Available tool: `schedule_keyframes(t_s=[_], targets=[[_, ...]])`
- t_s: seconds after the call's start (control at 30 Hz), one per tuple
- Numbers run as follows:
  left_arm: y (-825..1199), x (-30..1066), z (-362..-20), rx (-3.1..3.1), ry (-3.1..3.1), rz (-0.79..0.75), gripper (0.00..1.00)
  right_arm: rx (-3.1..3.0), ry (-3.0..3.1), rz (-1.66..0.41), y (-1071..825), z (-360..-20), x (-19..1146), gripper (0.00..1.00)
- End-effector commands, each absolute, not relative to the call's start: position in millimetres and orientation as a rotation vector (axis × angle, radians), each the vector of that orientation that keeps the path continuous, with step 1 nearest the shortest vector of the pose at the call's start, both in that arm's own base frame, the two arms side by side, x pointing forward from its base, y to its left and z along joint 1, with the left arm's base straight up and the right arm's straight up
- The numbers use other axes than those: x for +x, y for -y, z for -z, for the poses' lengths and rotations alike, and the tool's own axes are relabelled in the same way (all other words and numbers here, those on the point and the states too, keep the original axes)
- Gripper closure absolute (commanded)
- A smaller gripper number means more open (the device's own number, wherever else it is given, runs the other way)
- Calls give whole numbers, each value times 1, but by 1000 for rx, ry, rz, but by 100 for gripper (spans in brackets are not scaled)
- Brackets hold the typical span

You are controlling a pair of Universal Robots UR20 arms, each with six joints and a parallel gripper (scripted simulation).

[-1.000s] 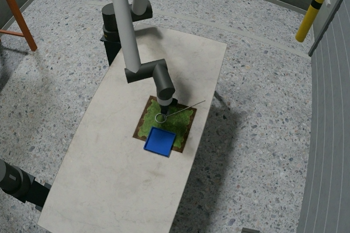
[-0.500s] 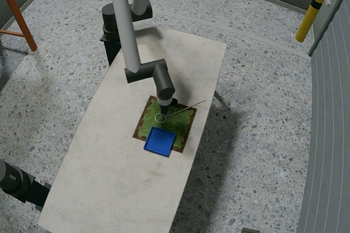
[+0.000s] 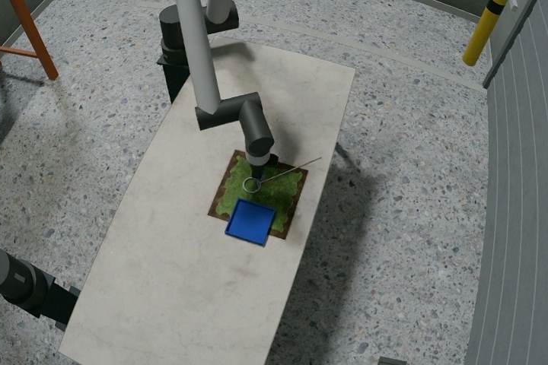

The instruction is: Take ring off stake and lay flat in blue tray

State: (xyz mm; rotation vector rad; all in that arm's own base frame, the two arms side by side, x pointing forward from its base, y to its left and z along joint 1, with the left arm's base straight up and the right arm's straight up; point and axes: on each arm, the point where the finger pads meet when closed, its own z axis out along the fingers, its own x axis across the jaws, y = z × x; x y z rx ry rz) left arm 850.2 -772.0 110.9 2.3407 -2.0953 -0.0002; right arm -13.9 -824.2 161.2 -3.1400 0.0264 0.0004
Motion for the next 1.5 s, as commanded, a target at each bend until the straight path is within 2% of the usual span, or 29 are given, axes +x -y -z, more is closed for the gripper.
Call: schedule_keyframes(t_s=[0.0,0.2,0.6,0.7,0.73,1.0,1.03,1.1,1.47], targets=[[773,850,-112,2325,2112,-2,100,-3141,-26,0,825,-162,-14,0],[775,843,-112,2179,2263,-2,100,-3141,-26,0,825,-162,-14,0],[782,778,-112,1294,2869,1,100,-3141,-26,0,825,-162,-14,0],[782,772,-112,1217,2903,2,100,-3141,-26,0,825,-162,-14,0],[781,768,-112,987,2989,3,100,-3141,-26,0,825,-162,-14,0],[779,752,-112,405,3121,2,100,-3141,-26,0,825,-162,-14,0],[779,752,-112,324,3129,1,68,-3141,-26,0,825,-162,-14,0],[779,752,-112,174,3138,-2,68,-3141,-26,0,825,-162,-14,0],[779,752,-112,174,3138,-2,68,-3141,-26,0,825,-162,-14,0]])
